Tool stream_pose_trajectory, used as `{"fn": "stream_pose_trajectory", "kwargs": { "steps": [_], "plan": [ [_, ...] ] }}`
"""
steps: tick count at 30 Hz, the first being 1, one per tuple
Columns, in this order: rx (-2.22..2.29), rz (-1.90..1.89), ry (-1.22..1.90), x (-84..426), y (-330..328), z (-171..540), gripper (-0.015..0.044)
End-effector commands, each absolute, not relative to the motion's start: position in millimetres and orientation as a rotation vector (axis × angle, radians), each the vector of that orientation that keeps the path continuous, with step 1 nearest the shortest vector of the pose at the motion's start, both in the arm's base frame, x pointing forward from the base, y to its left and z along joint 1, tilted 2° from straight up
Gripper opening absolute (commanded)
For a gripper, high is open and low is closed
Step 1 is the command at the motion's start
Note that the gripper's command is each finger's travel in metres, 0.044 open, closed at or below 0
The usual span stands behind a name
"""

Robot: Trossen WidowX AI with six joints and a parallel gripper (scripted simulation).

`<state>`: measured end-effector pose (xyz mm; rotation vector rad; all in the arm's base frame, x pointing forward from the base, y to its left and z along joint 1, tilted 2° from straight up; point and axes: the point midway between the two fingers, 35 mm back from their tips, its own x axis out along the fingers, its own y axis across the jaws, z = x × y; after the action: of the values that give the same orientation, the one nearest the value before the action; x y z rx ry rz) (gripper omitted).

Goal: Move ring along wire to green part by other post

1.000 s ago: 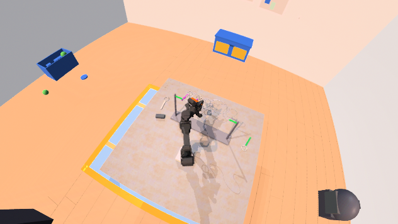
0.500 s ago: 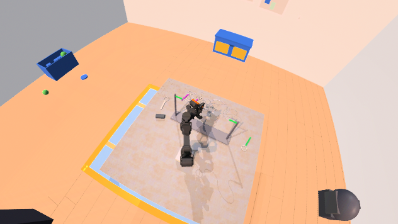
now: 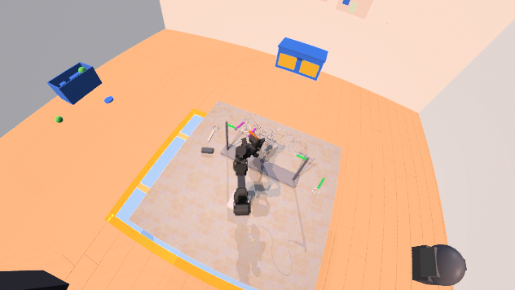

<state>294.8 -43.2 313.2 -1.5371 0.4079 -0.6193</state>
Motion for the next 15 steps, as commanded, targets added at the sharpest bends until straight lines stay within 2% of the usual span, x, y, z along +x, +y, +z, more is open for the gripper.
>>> {"fn": "stream_pose_trajectory", "kwargs": {
  "steps": [1,15],
  "plan": [
    [-1.451,-0.619,0.435,293,-41,297,-0.015],
    [-1.14,-0.612,0.505,290,-24,252,-0.015]
  ]
}}
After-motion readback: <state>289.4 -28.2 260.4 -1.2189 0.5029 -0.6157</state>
